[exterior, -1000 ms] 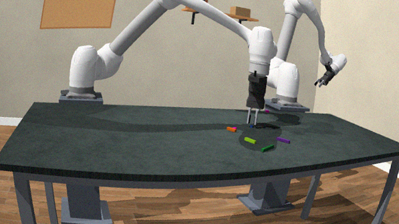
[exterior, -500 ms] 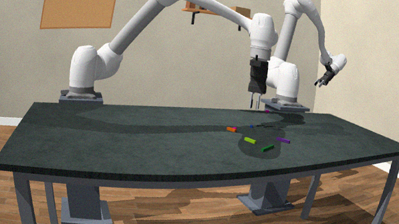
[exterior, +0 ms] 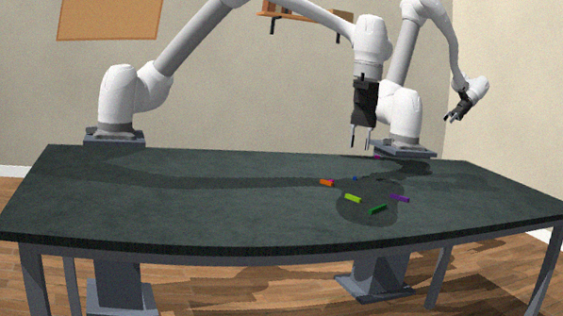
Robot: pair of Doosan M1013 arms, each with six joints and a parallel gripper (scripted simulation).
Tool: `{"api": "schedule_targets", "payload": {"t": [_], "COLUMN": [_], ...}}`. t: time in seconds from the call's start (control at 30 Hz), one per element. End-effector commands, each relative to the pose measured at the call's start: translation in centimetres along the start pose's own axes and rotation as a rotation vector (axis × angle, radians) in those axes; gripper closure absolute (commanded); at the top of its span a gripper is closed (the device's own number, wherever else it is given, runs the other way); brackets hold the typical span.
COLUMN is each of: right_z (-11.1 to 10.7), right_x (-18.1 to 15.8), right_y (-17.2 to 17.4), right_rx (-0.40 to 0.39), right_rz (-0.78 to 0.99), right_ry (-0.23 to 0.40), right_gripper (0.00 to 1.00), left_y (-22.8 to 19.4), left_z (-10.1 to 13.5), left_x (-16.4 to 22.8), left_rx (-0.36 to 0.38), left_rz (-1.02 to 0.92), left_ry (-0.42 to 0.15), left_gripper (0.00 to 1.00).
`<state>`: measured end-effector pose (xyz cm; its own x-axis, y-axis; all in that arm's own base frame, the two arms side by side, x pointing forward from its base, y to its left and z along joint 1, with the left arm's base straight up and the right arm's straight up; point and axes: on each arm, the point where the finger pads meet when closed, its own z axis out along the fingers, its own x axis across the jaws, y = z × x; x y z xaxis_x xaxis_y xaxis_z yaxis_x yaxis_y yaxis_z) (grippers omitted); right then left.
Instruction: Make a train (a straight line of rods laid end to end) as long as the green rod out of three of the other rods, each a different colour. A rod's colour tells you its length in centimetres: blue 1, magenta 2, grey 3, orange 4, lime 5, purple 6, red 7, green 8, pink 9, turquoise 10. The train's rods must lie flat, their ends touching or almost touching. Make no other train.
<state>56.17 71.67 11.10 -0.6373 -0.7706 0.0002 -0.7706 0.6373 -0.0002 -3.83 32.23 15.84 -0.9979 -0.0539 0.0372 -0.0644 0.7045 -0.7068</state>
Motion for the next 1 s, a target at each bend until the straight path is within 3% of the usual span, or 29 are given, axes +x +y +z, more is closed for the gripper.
{"api": "schedule_targets", "payload": {"t": [0.0,0.5,0.67,0.73,0.77,0.97], "right_z": [-0.1,-0.1,0.1,0.1,0.3,0.5], "right_x": [0.0,-0.2,-1.4,-1.4,-1.8,-2.6], "right_y": [0.0,0.6,5.3,5.3,7.5,12.4], "right_rx": [0.0,0.0,0.0,0.0,0.0,0.0], "right_rz": [0.0,-0.028,-0.242,-0.242,-0.339,-0.55], "right_ry": [-0.002,-0.002,-0.002,-0.002,-0.002,-0.002], "right_gripper": [0.0,0.0,0.0,0.0,0.0,0.0], "left_y": [0.0,0.0,0.0,0.0,0.0,0.0], "left_z": [0.0,0.0,0.0,0.0,0.0,0.0], "left_x": [0.0,0.0,0.0,0.0,0.0,0.0], "left_rx": [-0.001,-0.001,-0.001,-0.001,-0.001,-0.001], "left_rz": [0.0,0.0,0.0,0.0,0.0,0.0], "left_ry": [0.0,0.0,0.0,0.0,0.0,0.0], "left_gripper": [0.0,0.0,0.0,0.0,0.0,0.0]}}
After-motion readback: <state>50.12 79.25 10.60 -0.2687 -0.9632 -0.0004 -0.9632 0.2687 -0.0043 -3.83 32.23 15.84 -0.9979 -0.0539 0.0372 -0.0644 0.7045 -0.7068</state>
